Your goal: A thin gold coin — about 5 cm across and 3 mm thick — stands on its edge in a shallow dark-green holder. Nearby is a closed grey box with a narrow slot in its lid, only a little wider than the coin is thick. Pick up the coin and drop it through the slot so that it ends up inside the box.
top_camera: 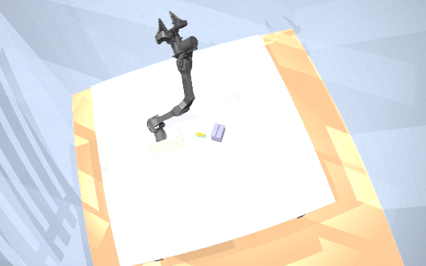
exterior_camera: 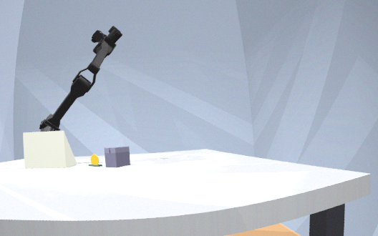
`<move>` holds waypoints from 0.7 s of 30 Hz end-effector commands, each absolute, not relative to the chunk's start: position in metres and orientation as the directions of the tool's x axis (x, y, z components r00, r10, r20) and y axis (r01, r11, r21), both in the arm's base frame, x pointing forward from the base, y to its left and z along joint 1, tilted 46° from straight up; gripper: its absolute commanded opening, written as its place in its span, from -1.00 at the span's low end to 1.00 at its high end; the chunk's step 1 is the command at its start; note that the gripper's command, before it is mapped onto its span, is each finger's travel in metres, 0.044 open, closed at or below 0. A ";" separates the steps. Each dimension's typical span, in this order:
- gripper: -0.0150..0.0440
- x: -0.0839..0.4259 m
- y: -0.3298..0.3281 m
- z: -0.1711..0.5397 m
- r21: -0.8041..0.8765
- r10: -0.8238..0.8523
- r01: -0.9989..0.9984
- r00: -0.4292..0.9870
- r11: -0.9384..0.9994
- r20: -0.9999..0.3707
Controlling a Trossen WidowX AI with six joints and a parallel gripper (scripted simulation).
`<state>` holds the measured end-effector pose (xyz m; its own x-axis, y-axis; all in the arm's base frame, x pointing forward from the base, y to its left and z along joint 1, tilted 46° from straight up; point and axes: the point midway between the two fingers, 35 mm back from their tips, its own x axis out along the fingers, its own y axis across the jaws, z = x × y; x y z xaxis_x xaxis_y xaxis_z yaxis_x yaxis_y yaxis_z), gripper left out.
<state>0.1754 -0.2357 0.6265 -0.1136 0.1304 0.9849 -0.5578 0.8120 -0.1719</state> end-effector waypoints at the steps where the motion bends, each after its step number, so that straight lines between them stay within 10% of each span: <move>1: 0.78 0.173 -0.234 0.627 -0.178 0.137 -0.555 -0.115 0.812 0.984; 9: 0.06 0.079 -0.174 0.652 -0.399 0.351 -0.450 -0.190 0.799 0.917; 21: 0.05 -0.003 -0.054 0.650 -0.671 0.640 -0.395 -0.228 0.627 0.733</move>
<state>0.0155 -0.0923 0.6540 -0.2372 0.5549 0.7974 -0.4202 0.6815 -0.5992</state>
